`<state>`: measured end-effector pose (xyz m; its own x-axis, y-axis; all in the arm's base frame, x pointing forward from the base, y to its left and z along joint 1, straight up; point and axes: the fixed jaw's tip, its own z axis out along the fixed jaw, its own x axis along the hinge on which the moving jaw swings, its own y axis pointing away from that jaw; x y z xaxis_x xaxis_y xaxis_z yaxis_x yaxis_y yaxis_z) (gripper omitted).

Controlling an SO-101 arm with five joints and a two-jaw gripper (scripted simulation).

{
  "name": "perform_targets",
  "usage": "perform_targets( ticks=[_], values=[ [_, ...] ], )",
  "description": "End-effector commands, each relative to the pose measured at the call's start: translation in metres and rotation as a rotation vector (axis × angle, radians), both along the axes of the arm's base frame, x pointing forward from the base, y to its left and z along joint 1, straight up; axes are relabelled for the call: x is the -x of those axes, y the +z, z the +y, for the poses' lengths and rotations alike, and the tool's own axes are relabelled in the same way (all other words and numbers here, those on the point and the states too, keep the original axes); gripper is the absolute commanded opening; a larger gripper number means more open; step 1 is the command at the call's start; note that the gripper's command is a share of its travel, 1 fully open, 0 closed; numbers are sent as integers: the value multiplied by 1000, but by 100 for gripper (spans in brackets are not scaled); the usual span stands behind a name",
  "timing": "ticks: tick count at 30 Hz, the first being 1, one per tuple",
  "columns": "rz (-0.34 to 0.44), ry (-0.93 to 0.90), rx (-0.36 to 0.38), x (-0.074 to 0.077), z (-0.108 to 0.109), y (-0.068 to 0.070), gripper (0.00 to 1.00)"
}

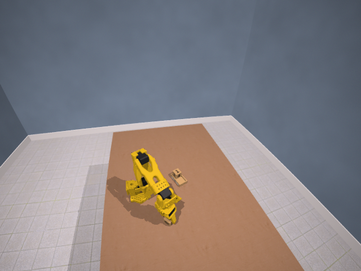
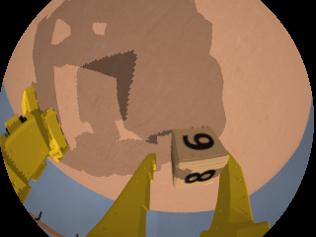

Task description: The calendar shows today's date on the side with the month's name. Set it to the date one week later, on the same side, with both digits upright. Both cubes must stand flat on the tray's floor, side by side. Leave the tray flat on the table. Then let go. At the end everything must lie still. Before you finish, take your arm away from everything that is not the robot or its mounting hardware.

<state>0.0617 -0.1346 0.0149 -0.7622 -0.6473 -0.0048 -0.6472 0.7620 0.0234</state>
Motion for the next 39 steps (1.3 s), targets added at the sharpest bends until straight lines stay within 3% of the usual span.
perform_targets(
  ticks=[1, 10, 31, 39],
  values=[
    [-19, 2, 37, -4, -8, 4, 27],
    [-19, 2, 37, -6, -11, 4, 21],
    [-19, 2, 37, -8, -12, 4, 17],
    [-19, 2, 37, -8, -12, 4, 4]
  ],
)
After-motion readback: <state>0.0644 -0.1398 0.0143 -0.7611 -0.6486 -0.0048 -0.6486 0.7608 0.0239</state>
